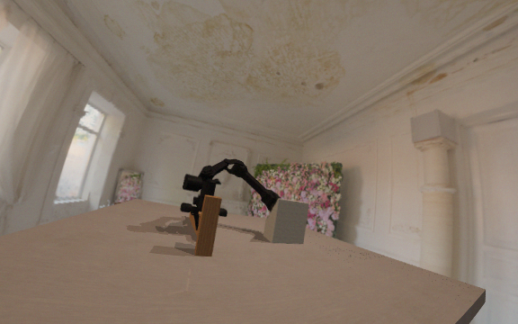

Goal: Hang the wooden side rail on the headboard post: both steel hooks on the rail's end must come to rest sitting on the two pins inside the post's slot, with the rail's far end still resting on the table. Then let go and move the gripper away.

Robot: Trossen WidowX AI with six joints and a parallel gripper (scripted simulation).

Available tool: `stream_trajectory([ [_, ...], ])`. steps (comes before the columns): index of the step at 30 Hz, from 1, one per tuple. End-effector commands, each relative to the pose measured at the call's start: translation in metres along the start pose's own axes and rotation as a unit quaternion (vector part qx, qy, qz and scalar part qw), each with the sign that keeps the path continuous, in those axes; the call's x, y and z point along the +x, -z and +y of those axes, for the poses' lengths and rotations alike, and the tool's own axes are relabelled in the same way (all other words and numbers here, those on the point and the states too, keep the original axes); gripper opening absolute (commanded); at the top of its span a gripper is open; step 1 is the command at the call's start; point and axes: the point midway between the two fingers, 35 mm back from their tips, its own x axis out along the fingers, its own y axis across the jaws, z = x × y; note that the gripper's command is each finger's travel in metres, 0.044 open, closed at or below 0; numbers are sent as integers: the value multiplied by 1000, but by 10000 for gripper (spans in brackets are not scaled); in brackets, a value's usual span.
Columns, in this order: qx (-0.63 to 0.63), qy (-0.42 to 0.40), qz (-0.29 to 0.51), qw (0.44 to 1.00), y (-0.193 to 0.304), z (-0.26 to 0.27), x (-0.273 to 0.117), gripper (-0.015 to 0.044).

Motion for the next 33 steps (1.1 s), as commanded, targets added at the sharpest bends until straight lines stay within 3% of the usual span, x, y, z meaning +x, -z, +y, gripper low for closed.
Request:
stream_trajectory([
  [1, 25, -1, -1, 1000, -1, 0, 0, 0],
  [33, 84, -1, -1, 996, 0, -1, -1, 0],
])
